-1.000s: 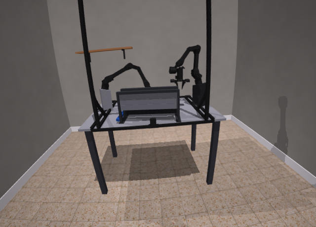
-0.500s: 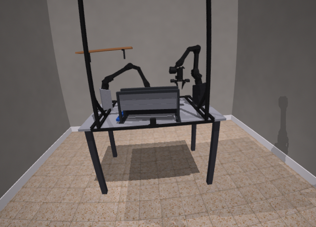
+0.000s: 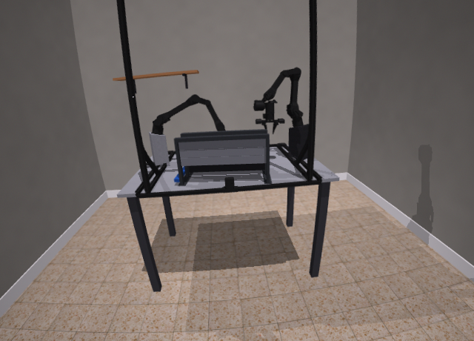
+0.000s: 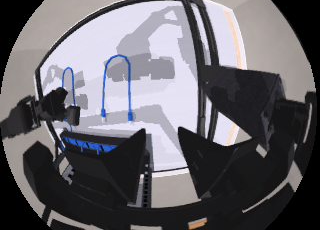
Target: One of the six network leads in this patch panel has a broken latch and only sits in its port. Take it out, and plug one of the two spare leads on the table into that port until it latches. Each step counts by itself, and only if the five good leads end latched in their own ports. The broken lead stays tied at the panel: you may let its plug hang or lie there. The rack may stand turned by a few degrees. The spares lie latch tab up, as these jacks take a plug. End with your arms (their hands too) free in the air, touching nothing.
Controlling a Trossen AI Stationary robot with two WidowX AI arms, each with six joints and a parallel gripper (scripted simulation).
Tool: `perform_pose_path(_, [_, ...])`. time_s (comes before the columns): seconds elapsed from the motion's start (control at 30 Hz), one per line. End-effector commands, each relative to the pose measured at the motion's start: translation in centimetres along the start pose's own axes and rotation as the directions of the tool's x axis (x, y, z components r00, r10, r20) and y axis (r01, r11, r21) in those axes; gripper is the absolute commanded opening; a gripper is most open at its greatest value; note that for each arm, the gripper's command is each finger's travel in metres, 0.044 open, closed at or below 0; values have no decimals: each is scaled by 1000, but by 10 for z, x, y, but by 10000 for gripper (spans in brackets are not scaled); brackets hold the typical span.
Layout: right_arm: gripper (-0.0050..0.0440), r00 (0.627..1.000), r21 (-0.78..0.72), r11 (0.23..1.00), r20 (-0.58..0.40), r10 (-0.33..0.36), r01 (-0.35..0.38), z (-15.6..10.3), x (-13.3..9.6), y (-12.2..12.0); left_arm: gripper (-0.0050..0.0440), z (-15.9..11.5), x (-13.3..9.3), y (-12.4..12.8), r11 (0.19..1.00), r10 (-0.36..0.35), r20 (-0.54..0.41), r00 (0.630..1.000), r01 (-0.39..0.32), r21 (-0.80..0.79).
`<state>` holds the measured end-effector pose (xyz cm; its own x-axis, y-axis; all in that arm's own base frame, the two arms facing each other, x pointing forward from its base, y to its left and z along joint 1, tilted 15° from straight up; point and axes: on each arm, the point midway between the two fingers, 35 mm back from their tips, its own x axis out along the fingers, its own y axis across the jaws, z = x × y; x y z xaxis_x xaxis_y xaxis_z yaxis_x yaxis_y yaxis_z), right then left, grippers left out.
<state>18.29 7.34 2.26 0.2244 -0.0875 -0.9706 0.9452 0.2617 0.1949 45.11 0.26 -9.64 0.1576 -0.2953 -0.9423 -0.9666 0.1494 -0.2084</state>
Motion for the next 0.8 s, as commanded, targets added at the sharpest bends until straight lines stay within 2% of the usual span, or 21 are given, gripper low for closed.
perform_pose_path(0.0, [176, 1000, 0, 1000, 0, 0, 0, 0, 0, 0, 176, 1, 2, 1, 1000, 5, 5, 1000, -5, -5])
perform_pose_path(0.67, [176, 1000, 0, 1000, 0, 0, 0, 0, 0, 0, 176, 1, 2, 1, 1000, 5, 5, 1000, -5, -5])
perform_pose_path(0.7, [176, 1000, 0, 1000, 0, 0, 0, 0, 0, 0, 0, 0, 0, 0, 1000, 0, 0, 1000, 0, 0])
perform_pose_path(0.77, [176, 1000, 0, 1000, 0, 0, 0, 0, 0, 0, 0, 0, 0, 0, 1000, 0, 0, 1000, 0, 0])
